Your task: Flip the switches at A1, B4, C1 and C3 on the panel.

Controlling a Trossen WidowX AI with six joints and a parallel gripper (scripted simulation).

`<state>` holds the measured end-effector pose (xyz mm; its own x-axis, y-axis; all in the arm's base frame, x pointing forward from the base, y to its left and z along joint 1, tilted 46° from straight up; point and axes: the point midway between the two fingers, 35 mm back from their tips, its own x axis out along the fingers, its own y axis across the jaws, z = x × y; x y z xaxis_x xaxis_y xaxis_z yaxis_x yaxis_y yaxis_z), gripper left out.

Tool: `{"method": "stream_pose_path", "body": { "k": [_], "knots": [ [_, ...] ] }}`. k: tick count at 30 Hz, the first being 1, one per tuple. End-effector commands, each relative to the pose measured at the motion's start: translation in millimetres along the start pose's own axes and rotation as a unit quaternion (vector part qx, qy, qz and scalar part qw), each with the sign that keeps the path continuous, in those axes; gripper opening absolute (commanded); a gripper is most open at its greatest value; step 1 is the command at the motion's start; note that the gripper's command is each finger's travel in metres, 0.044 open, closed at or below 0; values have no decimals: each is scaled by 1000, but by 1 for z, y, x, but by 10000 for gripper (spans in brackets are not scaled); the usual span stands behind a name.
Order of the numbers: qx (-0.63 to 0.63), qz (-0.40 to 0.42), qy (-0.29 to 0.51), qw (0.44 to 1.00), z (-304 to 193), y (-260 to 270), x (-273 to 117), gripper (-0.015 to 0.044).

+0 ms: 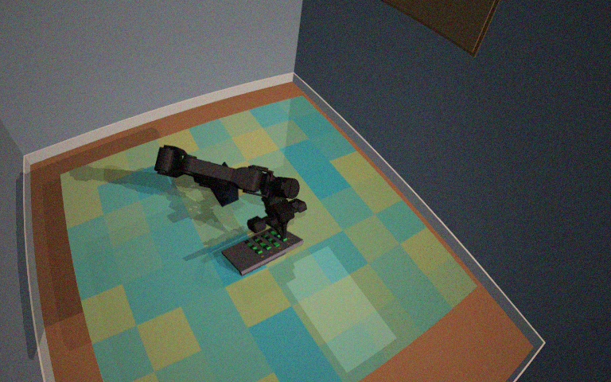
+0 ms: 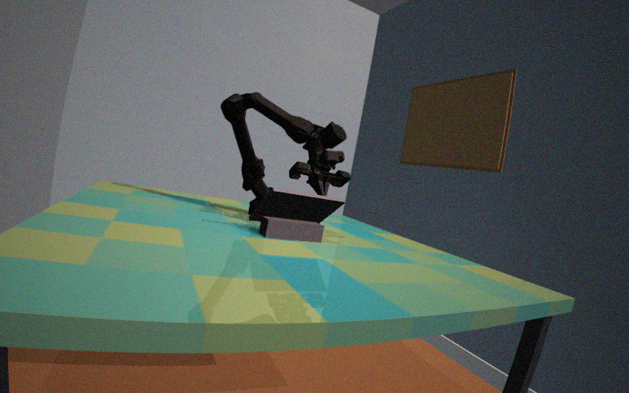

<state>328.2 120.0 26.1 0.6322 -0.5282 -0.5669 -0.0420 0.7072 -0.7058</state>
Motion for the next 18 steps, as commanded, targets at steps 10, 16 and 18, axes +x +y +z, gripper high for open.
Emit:
{"method": "stream_pose_path", "body": {
  "k": [10,16,18],
  "knots": [
    [-3,3,1,1000,-1,1,2,0],
    [-3,3,1,1000,-1,1,3,0],
    [-3,3,1,1000,-1,1,3,0]
  ]
}}
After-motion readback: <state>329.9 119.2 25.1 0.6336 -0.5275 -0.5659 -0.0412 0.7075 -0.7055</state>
